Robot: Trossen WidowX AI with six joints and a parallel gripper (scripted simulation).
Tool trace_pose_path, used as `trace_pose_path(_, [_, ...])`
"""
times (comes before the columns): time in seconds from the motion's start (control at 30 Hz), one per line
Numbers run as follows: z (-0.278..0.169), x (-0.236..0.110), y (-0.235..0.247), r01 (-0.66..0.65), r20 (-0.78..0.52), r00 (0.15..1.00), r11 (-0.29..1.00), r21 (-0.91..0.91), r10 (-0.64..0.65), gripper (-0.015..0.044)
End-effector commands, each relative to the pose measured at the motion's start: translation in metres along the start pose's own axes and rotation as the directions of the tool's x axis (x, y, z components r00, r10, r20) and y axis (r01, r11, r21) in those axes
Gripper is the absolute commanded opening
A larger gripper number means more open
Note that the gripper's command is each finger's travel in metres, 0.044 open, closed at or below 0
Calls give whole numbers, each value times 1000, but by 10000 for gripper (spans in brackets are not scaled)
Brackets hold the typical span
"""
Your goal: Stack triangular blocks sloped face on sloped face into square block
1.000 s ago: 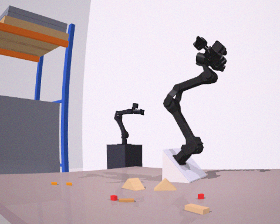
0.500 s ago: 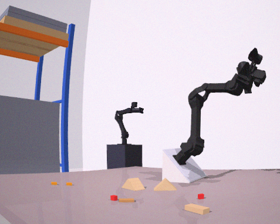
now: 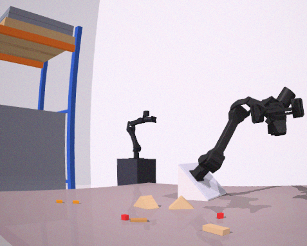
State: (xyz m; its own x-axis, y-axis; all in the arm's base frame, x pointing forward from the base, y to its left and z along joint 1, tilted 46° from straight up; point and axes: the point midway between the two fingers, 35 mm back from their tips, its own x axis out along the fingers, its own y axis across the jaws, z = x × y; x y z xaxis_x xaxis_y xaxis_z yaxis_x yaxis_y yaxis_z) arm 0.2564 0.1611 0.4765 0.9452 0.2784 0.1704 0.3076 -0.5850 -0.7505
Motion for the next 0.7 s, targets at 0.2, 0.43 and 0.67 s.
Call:
trace_pose_path(0.2, [81,57,130,-272,295,881,906,-324,370,440])
trace_pose_path(0.43, [121,53,240,-406,499,621,793,-454,604,440])
trace_pose_path(0.67, [151,9,337,-513,695,243,698,-501,677,440])
